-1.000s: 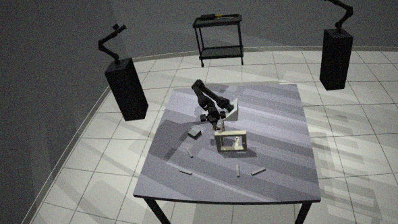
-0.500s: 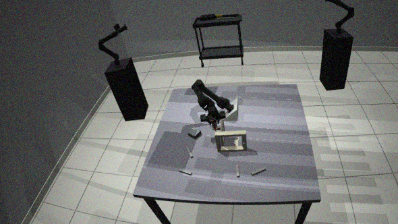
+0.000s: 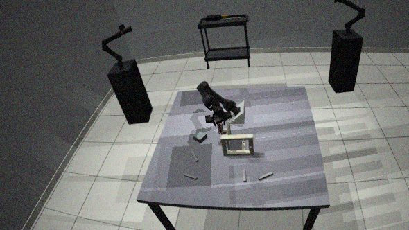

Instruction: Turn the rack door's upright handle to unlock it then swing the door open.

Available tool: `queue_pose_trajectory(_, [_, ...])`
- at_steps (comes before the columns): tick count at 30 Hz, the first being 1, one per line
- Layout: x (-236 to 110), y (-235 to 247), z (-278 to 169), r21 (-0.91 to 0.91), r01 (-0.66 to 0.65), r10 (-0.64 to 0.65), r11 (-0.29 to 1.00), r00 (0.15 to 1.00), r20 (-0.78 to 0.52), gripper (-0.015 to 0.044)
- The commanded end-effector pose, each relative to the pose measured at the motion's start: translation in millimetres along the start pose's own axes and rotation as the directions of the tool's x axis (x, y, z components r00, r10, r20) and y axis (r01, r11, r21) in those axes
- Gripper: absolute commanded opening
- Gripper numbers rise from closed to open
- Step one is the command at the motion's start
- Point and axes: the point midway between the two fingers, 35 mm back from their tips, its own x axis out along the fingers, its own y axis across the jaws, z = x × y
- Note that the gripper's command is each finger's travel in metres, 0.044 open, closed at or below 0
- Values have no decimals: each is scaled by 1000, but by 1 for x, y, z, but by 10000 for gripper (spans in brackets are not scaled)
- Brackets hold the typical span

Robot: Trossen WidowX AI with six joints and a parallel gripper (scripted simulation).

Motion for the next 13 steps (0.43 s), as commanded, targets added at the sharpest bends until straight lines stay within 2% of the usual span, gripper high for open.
queue_pose_trajectory(1, [-9,0,1,-16,-7,7,1000,1000,17,289])
queue_pose_trajectory(13, [-32,0,-1,-58,-12,16,998,998,60,289])
